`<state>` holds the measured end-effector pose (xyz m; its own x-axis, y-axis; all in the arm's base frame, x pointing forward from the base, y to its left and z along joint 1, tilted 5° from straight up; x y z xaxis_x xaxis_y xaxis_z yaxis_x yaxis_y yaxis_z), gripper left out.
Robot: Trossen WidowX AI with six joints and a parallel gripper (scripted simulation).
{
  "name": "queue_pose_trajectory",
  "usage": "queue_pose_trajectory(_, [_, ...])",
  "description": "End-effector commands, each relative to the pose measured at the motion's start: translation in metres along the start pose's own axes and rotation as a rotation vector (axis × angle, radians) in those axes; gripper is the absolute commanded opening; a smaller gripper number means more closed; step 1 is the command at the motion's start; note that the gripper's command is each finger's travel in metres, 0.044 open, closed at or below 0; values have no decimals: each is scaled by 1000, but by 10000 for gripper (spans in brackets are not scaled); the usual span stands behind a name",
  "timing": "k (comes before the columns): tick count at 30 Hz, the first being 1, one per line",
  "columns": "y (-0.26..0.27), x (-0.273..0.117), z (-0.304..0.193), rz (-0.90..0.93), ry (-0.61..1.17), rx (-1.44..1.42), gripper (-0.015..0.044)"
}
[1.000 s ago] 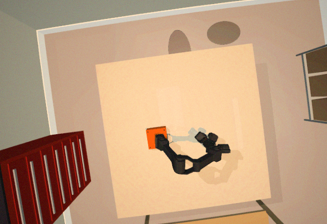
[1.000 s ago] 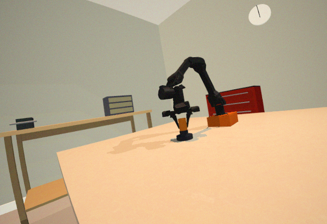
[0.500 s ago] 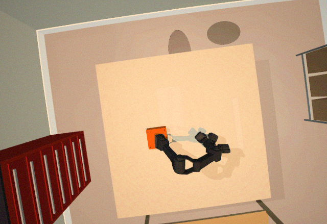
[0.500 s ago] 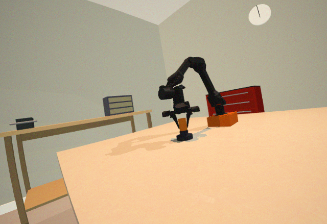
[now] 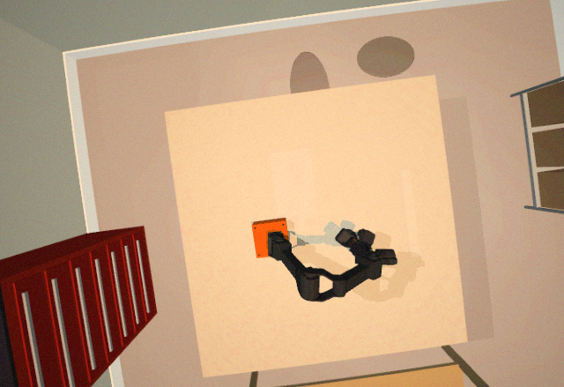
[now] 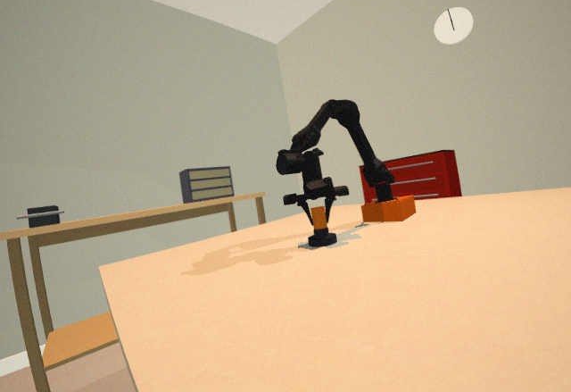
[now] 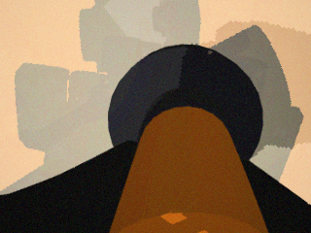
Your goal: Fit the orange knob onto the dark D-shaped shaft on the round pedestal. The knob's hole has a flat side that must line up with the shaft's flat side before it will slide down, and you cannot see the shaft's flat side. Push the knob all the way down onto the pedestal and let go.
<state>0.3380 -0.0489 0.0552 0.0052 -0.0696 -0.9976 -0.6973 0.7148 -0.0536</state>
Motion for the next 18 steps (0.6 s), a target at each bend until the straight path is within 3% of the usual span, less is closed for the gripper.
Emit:
queue_pose_trajectory(1, [-2, 0, -4, -4, 13, 28, 0])
queue_pose_trajectory(18, [-3, 0, -3, -4, 13, 92, 0])
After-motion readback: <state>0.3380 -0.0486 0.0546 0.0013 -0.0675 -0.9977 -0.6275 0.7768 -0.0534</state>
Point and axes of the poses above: the point midway between the two fingers, 35 mm back from their tips, its own x axis out along the fingers, its own y axis across the jaws, z = x × y, the point moved 3 cm from there along -x, back along the fingers, and after that the axes turned 1 degree about x, right-handed, at the moved point
